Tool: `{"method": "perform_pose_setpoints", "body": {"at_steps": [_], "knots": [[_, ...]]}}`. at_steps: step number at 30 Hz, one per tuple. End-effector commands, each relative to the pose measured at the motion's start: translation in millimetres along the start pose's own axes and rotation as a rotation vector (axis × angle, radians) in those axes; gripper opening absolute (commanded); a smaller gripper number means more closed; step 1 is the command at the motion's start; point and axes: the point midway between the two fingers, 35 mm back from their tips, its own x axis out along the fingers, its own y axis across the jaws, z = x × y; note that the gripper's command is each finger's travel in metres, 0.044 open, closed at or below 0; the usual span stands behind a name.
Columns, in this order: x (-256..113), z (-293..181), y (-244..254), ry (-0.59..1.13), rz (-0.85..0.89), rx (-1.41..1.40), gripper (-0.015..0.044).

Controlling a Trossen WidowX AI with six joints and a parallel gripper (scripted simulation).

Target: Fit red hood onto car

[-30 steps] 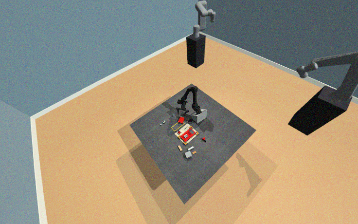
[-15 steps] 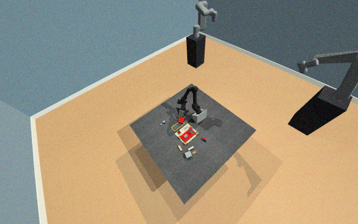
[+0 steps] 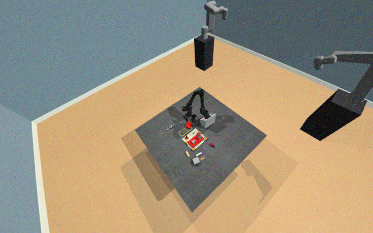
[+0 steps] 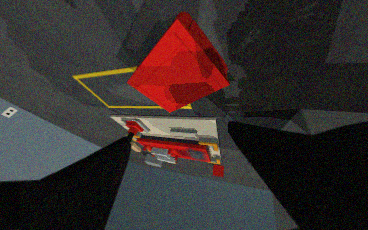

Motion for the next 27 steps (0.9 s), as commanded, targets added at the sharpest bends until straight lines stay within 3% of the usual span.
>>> {"method": "perform_pose_setpoints", "body": {"at_steps": [1, 10, 12, 27], "knots": [[13, -4, -1, -0.020, -0.266, -0.690, 0.0440], [12, -9, 26, 0.085, -0.790, -1.923, 0.0440], [9, -11, 34, 0.115, -0.883, -2.092, 0.0440], [9, -11, 35, 0.119, -0.895, -2.112, 0.0440]]}}
